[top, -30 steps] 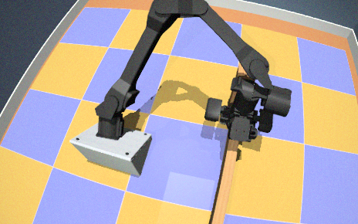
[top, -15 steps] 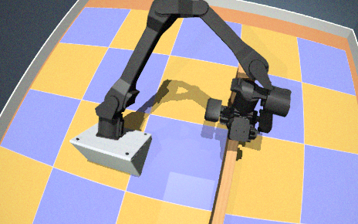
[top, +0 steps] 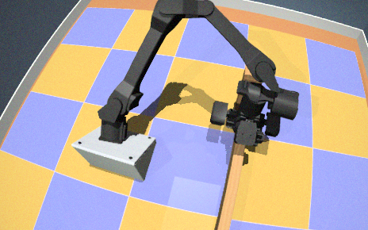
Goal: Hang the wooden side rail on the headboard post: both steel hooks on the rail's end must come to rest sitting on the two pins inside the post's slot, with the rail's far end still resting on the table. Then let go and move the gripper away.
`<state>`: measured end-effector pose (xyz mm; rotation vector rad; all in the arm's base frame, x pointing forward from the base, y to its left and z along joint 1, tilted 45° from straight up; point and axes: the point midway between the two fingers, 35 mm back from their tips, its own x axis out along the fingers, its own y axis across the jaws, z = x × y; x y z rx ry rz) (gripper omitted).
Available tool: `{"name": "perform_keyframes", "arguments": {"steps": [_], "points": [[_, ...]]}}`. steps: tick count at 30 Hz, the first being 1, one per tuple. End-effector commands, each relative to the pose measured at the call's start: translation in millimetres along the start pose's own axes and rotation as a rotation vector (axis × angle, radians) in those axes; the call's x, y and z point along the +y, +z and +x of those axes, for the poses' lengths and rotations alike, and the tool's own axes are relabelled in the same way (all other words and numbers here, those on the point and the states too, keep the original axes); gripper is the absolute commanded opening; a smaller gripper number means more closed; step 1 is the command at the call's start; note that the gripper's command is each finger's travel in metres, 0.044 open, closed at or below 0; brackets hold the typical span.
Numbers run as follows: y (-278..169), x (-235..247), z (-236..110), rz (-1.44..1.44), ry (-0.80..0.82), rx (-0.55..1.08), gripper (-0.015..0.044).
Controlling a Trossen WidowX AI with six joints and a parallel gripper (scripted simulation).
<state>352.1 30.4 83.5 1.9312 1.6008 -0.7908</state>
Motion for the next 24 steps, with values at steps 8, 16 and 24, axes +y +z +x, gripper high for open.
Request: {"name": "perform_keyframes", "arguments": {"steps": [8, 16, 24], "points": [[0.1, 0.1, 0.1, 0.001, 0.002, 0.000, 0.0053], [0.1, 0.1, 0.1, 0.001, 0.002, 0.000, 0.0263], [0.6, -0.1, -37.4, -0.006, 0.010, 0.002, 0.0440]]}}
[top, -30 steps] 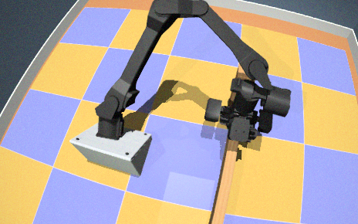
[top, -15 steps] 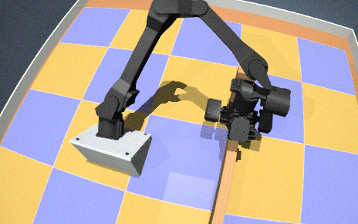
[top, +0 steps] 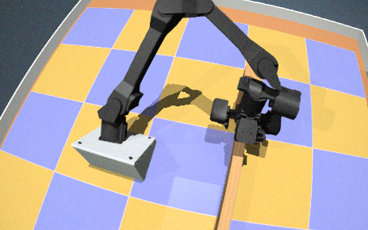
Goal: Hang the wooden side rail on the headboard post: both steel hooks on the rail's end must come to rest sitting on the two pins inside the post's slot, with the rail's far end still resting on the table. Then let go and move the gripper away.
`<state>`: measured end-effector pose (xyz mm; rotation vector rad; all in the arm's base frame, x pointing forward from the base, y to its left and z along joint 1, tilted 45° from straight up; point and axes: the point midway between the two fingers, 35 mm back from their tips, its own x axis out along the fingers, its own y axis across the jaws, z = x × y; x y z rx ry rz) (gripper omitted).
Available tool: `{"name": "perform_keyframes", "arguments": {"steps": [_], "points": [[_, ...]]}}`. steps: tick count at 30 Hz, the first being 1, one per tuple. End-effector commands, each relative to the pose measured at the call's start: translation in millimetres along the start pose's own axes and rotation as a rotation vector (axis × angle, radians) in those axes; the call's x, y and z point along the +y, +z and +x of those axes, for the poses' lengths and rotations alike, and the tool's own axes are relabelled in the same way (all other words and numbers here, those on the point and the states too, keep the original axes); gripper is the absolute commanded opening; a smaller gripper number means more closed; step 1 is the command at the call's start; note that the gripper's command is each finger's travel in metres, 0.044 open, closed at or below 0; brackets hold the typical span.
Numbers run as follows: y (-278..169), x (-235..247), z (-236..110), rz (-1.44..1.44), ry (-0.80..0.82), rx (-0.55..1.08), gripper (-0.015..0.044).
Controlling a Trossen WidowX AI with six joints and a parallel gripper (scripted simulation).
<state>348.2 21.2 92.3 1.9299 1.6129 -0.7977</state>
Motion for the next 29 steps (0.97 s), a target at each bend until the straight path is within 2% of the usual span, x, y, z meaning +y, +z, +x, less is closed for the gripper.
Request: {"name": "perform_keyframes", "arguments": {"steps": [1, 8, 14, 29], "points": [[-0.2, 1.5, -26.6, -0.012, 0.021, 0.000, 0.0440], [-0.2, 1.5, -26.6, -0.012, 0.021, 0.000, 0.0440], [29.9, 2.0, -26.6, -0.012, 0.021, -0.001, 0.0440], [26.6, 1.9, -28.2, -0.009, 0.025, 0.000, 0.0440]]}}
